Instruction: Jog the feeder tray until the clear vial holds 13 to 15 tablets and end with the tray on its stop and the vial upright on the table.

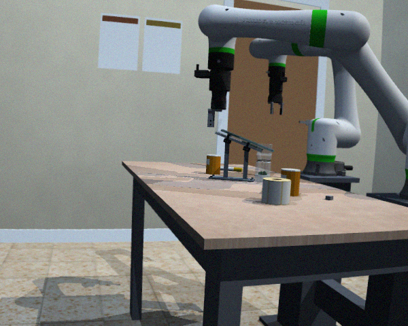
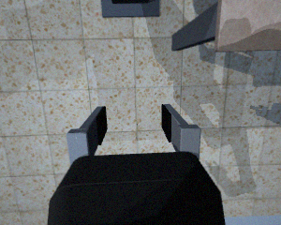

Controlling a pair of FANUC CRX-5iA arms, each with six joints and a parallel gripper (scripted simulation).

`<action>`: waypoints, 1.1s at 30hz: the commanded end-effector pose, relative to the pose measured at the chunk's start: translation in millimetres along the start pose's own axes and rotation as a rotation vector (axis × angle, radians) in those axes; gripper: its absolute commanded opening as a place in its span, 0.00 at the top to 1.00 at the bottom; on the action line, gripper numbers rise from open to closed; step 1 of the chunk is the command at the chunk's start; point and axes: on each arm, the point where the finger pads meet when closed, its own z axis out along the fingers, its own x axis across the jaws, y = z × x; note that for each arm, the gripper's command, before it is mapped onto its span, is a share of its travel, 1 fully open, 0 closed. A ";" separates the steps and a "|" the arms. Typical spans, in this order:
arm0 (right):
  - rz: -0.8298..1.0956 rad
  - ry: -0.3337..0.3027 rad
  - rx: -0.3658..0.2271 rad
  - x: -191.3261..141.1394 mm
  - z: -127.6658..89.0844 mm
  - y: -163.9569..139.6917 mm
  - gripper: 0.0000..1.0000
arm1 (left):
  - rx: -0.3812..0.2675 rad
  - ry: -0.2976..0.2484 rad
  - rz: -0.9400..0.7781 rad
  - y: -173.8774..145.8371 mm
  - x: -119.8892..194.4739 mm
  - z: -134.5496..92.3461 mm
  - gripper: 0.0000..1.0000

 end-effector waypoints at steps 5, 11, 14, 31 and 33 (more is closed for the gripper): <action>0.000 0.000 -0.002 -0.2 -0.9 0.3 0.00 | 0.004 0.001 0.000 7.6 0.3 0.6 1.00; 0.000 0.000 -0.002 -0.2 -0.9 0.3 0.00 | 0.004 0.001 0.000 12.0 0.3 2.1 1.00; 0.000 0.000 -0.002 -0.2 -0.9 0.3 0.00 | 0.004 0.001 0.000 15.3 0.3 3.2 1.00; 0.000 0.000 -0.002 -0.2 -0.9 0.3 0.00 | 0.004 0.001 0.000 19.6 0.3 4.7 1.00; 0.000 0.000 -0.002 -0.2 -0.9 0.3 0.00 | 0.004 0.001 0.000 19.7 0.3 4.7 1.00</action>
